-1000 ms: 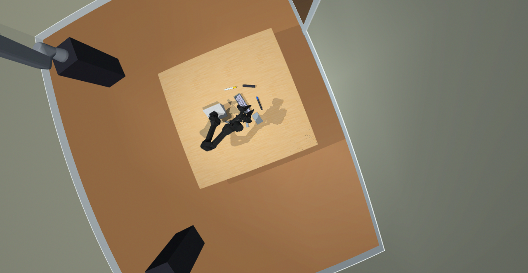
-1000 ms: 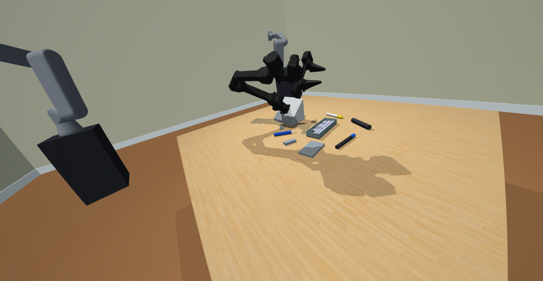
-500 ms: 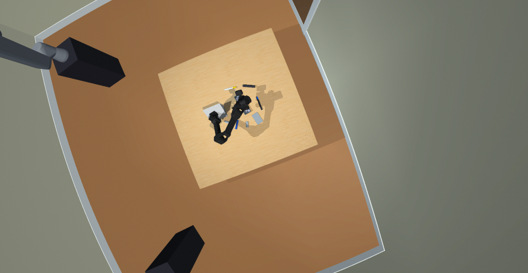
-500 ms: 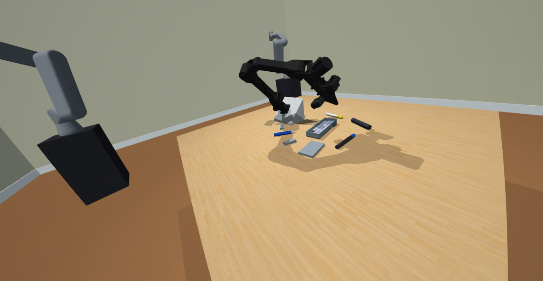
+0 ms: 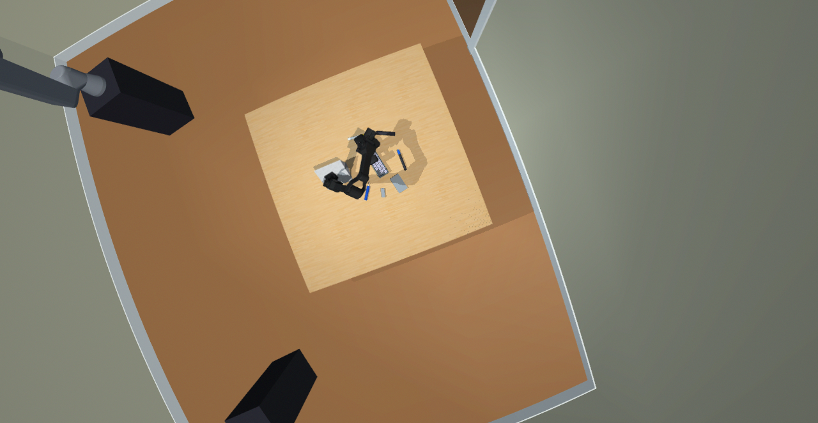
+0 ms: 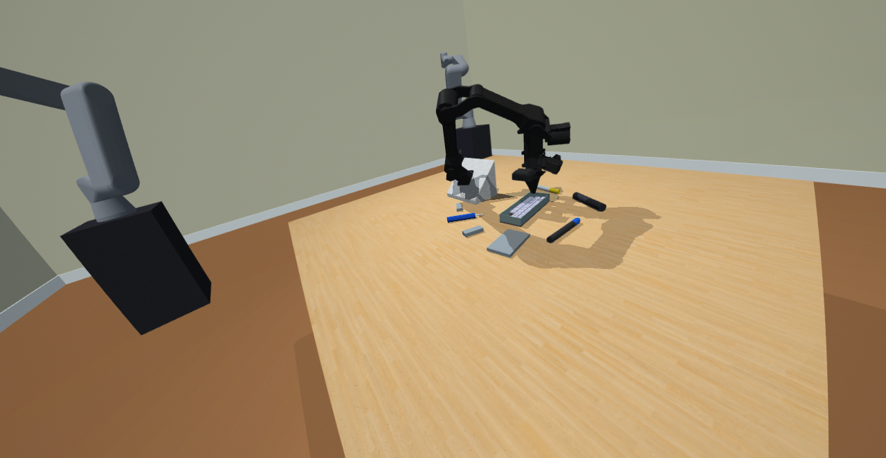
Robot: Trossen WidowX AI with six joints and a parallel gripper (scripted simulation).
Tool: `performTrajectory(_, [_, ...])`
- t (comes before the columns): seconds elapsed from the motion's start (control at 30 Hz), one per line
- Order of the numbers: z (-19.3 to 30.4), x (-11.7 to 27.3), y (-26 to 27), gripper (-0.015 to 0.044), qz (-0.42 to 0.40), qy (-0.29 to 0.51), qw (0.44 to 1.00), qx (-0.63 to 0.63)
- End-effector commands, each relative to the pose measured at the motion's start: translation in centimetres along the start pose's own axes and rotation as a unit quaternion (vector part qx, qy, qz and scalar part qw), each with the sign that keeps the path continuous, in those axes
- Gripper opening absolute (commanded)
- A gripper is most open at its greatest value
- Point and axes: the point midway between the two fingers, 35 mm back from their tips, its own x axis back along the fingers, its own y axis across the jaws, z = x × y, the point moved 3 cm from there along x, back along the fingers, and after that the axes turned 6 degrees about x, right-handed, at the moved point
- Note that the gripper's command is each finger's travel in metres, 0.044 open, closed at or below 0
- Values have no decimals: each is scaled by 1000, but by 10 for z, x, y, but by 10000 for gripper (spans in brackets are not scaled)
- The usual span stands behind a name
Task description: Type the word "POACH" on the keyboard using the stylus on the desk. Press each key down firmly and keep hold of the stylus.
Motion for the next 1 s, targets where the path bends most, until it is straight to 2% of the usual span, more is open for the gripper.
performTrajectory(0.0, [-5, 4, -1, 0, 4, -6, 1000, -7])
performTrajectory(0.3, [-5, 4, -4, 0, 4, -6, 1000, -7])
performTrajectory(0.5, [3, 4, -69, 0, 6, -5, 1000, -7])
performTrajectory(0.97, [3, 5, -80, 0, 5, -6, 1000, -6])
